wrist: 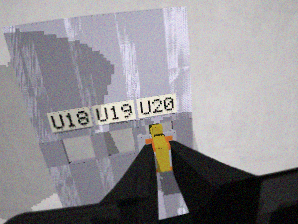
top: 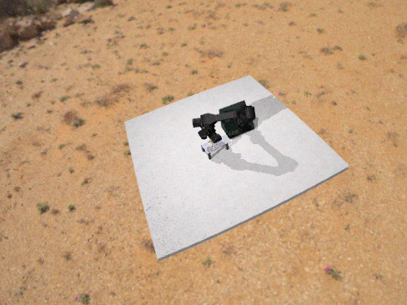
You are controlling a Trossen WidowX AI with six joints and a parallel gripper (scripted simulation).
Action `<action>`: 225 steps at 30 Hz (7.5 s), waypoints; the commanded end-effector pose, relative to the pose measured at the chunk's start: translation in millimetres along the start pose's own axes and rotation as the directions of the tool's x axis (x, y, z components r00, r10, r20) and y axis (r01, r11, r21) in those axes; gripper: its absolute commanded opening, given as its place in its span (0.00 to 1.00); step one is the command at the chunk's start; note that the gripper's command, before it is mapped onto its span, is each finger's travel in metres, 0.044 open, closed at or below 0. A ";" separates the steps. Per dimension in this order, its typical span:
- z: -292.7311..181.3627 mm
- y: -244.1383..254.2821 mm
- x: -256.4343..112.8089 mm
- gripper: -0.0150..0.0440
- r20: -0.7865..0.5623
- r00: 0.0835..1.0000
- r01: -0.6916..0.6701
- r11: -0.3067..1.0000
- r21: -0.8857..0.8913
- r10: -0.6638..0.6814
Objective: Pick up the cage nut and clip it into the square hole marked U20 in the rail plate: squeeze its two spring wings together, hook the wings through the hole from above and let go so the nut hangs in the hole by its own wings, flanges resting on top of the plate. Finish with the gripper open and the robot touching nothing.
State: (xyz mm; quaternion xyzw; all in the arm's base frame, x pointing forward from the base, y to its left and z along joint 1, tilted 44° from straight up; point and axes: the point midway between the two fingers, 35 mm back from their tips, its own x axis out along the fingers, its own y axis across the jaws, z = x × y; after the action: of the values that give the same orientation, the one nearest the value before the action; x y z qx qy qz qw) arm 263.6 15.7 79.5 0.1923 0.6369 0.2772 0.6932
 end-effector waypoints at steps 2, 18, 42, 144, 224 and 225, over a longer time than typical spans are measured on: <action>0.0 -0.9 -0.4 0.29 0.001 1.000 -0.013 1.000 -0.002 0.013; 0.0 -2.8 -0.4 0.29 0.001 0.999 -0.041 0.999 -0.002 0.041; 0.1 -6.2 -0.4 0.29 0.001 0.998 -0.063 0.998 -0.003 0.063; 0.6 -4.4 3.5 0.29 0.001 0.999 0.051 0.999 -0.001 -0.051; 0.6 1.1 5.9 0.29 0.002 0.986 0.169 0.986 0.001 -0.169; 0.6 1.1 5.9 0.29 0.002 0.985 0.170 0.985 0.001 -0.170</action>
State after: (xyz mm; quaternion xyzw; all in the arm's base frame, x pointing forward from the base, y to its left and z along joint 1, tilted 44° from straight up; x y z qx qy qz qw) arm 263.9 20.7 75.5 0.1389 0.6501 0.2210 0.7136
